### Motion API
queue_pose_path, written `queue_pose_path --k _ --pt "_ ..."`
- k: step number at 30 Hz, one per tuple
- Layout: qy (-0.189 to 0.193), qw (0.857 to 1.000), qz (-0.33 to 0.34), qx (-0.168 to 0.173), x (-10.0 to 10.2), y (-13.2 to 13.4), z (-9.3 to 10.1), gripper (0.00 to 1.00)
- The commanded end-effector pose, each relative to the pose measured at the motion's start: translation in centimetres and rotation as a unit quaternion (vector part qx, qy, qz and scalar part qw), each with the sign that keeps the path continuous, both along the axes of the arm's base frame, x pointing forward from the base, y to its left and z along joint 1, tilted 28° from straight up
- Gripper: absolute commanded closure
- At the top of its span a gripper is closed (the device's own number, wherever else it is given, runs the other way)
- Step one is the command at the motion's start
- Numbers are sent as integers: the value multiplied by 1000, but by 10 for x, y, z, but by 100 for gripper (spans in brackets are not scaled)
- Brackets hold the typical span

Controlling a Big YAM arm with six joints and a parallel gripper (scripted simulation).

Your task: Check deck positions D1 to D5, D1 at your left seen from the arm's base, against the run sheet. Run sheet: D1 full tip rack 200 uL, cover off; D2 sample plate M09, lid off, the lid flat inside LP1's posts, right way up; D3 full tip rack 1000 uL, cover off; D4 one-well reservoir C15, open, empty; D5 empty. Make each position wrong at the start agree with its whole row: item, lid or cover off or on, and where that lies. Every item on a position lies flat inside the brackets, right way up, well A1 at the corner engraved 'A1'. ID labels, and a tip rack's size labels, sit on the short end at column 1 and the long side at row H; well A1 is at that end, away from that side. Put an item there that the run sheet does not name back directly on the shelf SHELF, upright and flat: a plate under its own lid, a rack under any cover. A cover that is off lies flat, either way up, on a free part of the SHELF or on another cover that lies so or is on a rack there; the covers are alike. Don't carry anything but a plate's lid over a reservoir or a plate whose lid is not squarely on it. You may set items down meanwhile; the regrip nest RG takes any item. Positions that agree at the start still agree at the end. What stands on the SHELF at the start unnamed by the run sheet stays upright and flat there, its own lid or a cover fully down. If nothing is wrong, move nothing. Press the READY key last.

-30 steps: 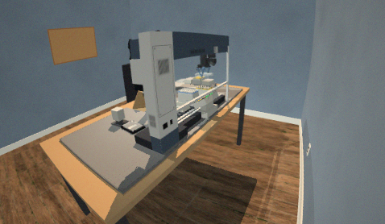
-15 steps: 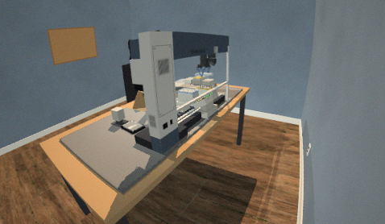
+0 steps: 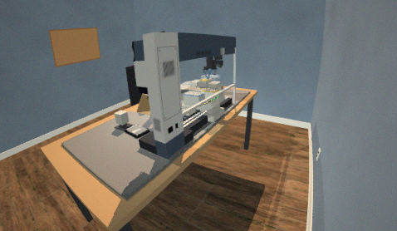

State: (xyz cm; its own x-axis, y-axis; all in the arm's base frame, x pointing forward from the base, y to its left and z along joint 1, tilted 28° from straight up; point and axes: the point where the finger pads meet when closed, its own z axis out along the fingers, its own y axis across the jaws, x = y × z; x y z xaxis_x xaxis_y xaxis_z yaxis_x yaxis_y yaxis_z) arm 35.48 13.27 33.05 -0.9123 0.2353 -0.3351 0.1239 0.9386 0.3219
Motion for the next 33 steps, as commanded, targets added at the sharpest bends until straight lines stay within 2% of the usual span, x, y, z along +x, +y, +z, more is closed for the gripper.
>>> queue_pose_path --k 1,13,14,21,33 --pt "-35 999 -1 10 4 -3 40 100" --pt "-35 999 -1 10 4 -3 40 100" --pt "-12 1000 0 6 -13 1 13 100" --pt "-16 1000 0 7 -33 7 5 100" --pt "-16 1000 0 10 -86 20 -17 100"
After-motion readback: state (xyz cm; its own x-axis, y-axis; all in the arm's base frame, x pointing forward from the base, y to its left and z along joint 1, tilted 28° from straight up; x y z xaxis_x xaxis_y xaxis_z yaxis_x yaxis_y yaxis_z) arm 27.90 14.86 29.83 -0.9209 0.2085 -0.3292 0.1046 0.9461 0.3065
